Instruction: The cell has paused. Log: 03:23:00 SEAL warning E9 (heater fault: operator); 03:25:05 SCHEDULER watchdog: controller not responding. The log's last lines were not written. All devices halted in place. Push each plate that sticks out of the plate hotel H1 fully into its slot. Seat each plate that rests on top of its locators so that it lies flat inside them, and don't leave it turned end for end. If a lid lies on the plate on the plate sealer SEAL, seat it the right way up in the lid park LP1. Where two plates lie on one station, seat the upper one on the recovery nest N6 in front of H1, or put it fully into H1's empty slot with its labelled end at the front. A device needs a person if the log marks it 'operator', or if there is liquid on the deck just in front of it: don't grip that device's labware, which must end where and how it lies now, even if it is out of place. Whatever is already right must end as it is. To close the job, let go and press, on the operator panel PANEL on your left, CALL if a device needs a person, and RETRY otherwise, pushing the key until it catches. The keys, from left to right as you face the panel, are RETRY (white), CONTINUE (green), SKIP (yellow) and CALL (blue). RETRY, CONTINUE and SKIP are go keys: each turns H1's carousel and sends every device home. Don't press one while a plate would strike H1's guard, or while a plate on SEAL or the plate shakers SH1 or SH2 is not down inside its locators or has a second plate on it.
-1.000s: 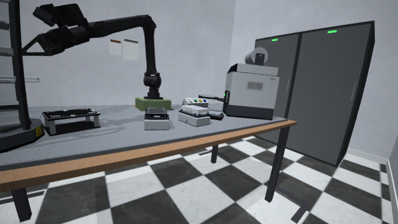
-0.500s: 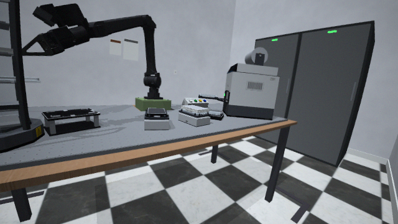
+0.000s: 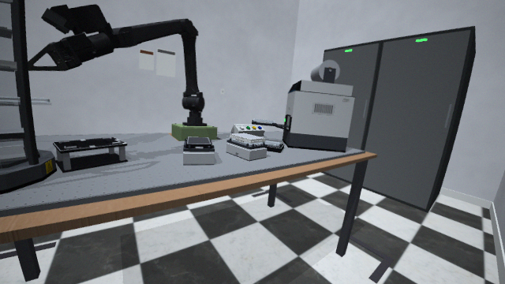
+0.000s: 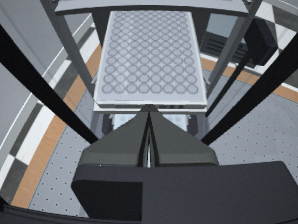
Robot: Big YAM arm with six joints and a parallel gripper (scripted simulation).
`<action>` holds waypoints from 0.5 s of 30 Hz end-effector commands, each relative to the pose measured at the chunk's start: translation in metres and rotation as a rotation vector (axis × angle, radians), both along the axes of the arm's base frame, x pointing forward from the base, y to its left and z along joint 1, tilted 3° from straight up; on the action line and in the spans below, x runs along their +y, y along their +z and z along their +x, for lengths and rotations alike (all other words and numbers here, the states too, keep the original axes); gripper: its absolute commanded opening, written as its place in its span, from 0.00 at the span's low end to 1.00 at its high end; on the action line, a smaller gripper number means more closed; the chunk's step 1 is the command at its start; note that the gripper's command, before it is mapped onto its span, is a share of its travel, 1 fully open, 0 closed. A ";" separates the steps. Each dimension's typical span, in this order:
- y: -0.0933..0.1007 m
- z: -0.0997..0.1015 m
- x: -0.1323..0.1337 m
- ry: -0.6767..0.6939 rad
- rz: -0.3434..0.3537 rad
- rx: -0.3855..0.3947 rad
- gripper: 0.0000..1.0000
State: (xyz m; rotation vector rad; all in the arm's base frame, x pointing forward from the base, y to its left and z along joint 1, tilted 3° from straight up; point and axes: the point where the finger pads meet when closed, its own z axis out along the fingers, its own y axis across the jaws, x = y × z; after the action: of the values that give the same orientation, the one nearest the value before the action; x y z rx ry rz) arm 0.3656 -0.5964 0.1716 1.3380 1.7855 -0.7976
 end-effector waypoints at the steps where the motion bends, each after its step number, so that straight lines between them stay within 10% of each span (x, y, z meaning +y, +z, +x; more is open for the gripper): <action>1: 0.021 0.005 -0.028 -0.006 -0.033 -0.017 0.00; 15: 0.023 0.001 0.003 -0.003 -0.040 -0.036 0.00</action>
State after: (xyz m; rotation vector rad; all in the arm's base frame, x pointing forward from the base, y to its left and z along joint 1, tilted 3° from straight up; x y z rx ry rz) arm 0.3649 -0.5956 0.1717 1.3383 1.7857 -0.7980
